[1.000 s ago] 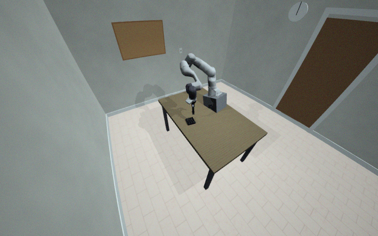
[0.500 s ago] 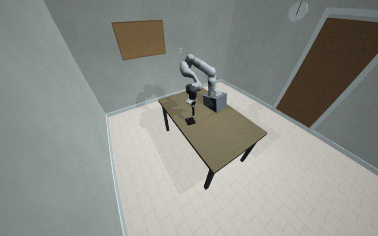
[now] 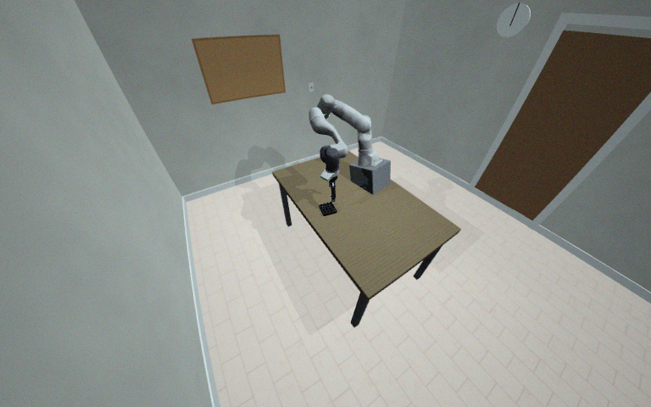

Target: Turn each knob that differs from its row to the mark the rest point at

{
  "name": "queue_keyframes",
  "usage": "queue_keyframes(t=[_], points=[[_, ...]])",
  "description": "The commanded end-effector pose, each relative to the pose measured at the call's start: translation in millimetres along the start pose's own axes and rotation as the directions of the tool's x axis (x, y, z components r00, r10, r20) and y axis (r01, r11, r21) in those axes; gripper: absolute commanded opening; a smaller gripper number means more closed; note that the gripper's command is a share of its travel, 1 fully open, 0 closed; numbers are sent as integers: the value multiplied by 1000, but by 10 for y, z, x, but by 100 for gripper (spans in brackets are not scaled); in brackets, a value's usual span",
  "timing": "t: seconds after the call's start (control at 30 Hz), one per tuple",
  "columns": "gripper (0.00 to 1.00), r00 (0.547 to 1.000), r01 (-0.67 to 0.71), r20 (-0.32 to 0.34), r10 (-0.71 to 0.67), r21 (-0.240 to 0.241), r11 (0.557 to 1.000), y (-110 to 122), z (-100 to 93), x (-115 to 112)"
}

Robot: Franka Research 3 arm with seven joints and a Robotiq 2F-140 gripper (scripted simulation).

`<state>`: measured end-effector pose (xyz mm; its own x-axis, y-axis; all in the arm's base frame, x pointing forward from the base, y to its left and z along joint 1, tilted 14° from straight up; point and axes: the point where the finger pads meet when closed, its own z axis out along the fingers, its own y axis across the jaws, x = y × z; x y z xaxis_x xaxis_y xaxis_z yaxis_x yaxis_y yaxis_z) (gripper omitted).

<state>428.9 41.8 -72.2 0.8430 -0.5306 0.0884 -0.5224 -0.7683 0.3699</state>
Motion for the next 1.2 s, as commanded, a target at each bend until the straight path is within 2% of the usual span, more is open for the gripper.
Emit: queue_keyframes(t=[0.0,0.27,0.3,0.8,0.83,1.17], points=[[100,1000,30,-7,-30,19,999,-55,-3,36],[100,1000,30,-7,-30,19,999,-55,-3,36],[100,997,76,-29,-74,69,995,-208,19,86],[100,997,78,-29,-76,71,994,-214,20,88],[100,993,113,-47,-108,108,988,-334,42,135],[100,993,114,-48,-109,109,987,-338,43,137]])
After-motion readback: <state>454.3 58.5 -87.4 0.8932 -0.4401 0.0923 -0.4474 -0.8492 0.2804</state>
